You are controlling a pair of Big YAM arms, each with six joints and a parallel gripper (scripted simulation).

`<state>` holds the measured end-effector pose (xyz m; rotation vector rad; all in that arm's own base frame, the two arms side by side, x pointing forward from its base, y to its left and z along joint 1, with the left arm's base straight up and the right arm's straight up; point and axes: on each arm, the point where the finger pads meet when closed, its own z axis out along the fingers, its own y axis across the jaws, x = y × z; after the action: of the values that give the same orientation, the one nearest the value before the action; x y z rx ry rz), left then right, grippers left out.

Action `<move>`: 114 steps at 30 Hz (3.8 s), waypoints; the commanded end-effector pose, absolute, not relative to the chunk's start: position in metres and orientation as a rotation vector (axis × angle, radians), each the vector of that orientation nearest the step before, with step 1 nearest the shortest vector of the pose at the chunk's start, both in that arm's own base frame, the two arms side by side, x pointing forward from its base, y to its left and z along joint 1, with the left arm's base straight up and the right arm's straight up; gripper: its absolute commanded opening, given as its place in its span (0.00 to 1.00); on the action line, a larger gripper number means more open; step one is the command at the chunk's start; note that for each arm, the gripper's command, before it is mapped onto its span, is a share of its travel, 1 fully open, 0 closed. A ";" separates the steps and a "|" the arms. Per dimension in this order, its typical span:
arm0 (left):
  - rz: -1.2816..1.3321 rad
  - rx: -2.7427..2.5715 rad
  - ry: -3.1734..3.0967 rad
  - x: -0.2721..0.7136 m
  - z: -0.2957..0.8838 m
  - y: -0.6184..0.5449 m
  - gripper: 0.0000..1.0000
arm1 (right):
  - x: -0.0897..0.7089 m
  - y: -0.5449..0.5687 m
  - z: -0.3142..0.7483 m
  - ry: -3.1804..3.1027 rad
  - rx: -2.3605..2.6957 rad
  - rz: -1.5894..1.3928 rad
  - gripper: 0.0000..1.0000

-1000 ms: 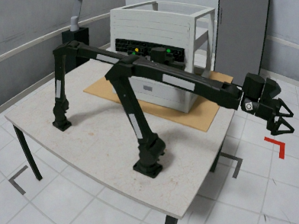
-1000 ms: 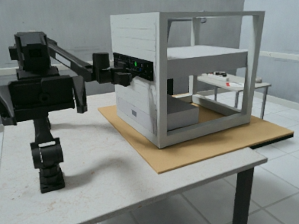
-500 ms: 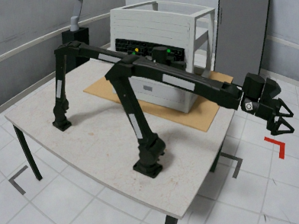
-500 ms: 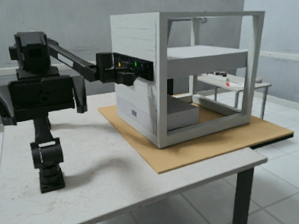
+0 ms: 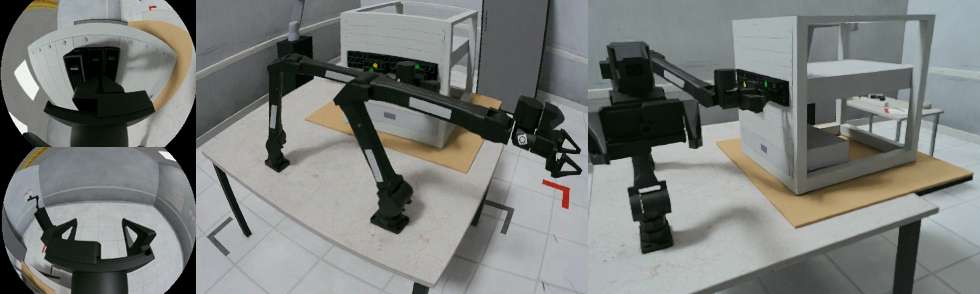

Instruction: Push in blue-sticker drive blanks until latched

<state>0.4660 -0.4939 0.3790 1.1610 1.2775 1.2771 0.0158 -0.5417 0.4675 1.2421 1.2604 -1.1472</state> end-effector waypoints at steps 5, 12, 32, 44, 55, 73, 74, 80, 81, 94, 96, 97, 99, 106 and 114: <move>1.266 1.104 1.291 0.485 0.408 -0.494 0.00 | 0.015 -0.545 0.501 1.222 1.189 -1.189 1.00; 1.268 1.103 1.293 0.487 0.408 -0.494 0.00 | 0.015 -0.545 0.501 1.222 1.189 -1.189 1.00; 1.251 1.112 1.283 0.430 0.404 -0.492 0.00 | 0.015 -0.545 0.501 1.222 1.189 -1.189 1.00; 1.229 1.083 1.294 0.365 0.419 -0.501 0.00 | 0.015 -0.545 0.501 1.222 1.189 -1.189 1.00; 1.258 1.110 1.296 0.372 0.399 -0.500 0.00 | 0.015 -0.545 0.501 1.222 1.189 -1.189 1.00; 1.257 1.111 1.295 0.371 0.399 -0.501 1.00 | 0.015 -0.545 0.501 1.222 1.189 -1.189 1.00; 1.257 1.111 1.295 0.371 0.399 -0.501 1.00 | 0.015 -0.545 0.501 1.222 1.189 -1.189 1.00; 1.257 1.111 1.295 0.371 0.399 -0.501 1.00 | 0.015 -0.545 0.501 1.222 1.189 -1.189 1.00; 1.257 1.111 1.295 0.371 0.399 -0.501 1.00 | 0.015 -0.545 0.501 1.222 1.189 -1.189 1.00; 1.257 1.111 1.295 0.371 0.399 -0.501 1.00 | 0.015 -0.545 0.501 1.222 1.189 -1.189 1.00; 1.257 1.111 1.295 0.371 0.399 -0.501 1.00 | 0.015 -0.545 0.501 1.222 1.189 -1.189 1.00; 1.257 1.111 1.295 0.371 0.399 -0.501 1.00 | 0.015 -0.545 0.501 1.222 1.189 -1.189 1.00; 1.257 1.111 1.295 0.371 0.399 -0.501 1.00 | 0.015 -0.545 0.501 1.222 1.189 -1.189 1.00; 1.257 1.111 1.295 0.371 0.399 -0.501 1.00 | 0.015 -0.545 0.501 1.222 1.189 -1.189 1.00; 1.257 1.111 1.295 0.371 0.399 -0.501 1.00 | 0.015 -0.545 0.501 1.222 1.189 -1.189 1.00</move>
<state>0.3697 -0.5017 0.3779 1.1715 1.2795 1.2886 0.0158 -0.5417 0.4675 1.2421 1.2604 -1.1472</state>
